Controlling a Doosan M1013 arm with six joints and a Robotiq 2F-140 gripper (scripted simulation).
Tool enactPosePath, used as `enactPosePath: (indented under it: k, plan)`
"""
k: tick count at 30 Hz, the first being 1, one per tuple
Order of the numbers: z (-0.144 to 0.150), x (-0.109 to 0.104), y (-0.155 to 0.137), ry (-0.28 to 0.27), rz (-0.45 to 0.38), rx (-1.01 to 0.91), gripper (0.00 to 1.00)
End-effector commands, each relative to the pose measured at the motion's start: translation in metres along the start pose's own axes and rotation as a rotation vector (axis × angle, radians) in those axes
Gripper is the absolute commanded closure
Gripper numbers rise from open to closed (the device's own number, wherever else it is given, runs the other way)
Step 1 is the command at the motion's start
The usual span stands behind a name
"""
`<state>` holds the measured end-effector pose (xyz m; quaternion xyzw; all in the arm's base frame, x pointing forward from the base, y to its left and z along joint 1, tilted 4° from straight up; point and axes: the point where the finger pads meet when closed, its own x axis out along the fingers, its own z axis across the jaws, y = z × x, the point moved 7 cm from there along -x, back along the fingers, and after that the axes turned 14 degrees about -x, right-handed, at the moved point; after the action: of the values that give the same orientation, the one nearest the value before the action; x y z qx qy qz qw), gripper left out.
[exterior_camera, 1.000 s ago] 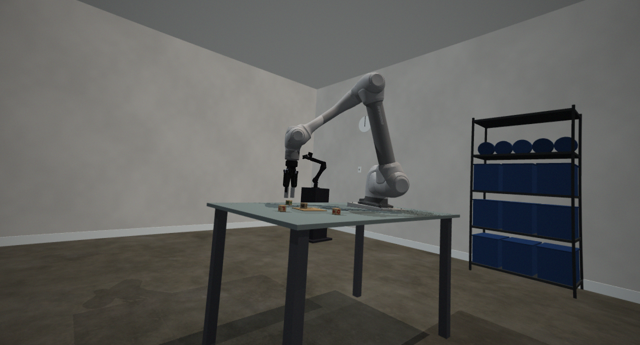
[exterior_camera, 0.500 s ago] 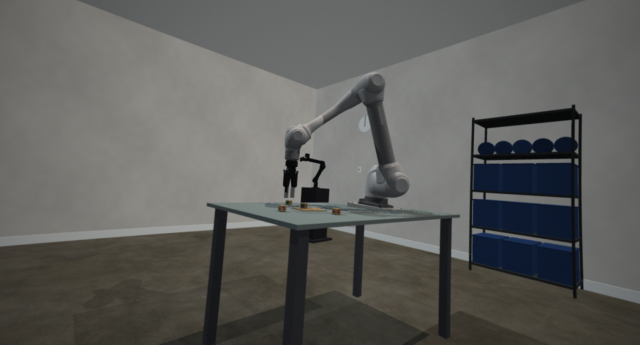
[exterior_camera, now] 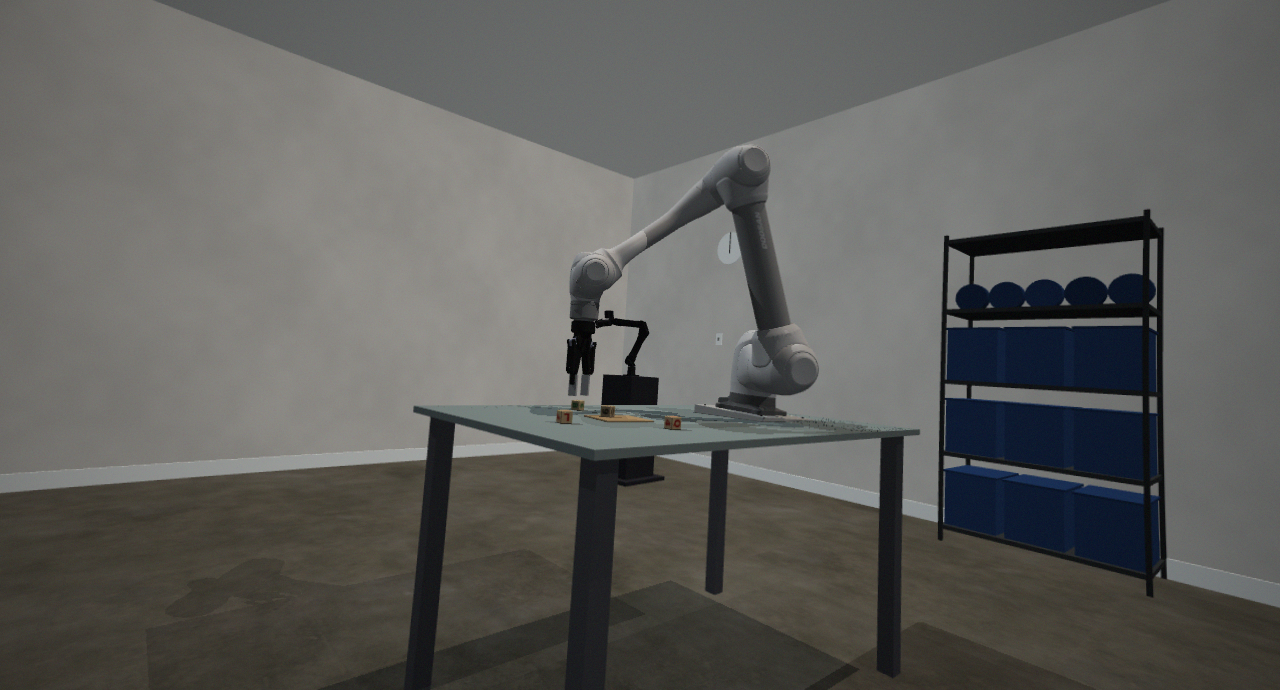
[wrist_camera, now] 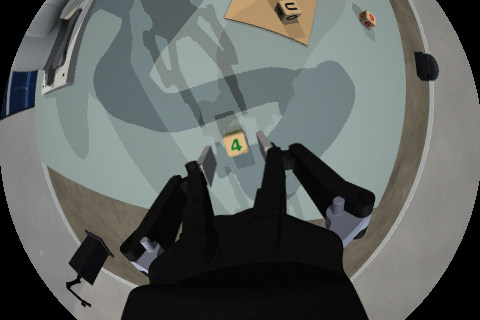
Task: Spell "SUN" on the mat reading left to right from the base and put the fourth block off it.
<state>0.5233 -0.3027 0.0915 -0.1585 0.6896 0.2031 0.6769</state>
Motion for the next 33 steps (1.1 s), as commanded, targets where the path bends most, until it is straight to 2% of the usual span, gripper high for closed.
enactPosePath:
  k: [1,14,33]
  plan:
    - [0.002,0.003,0.002,0.003,0.001,-0.010,0.60]
    - [0.002,0.006,0.002,0.003,0.001,-0.010,0.60]
    - [0.002,0.038,0.002,0.003,0.001,-0.010,0.60]
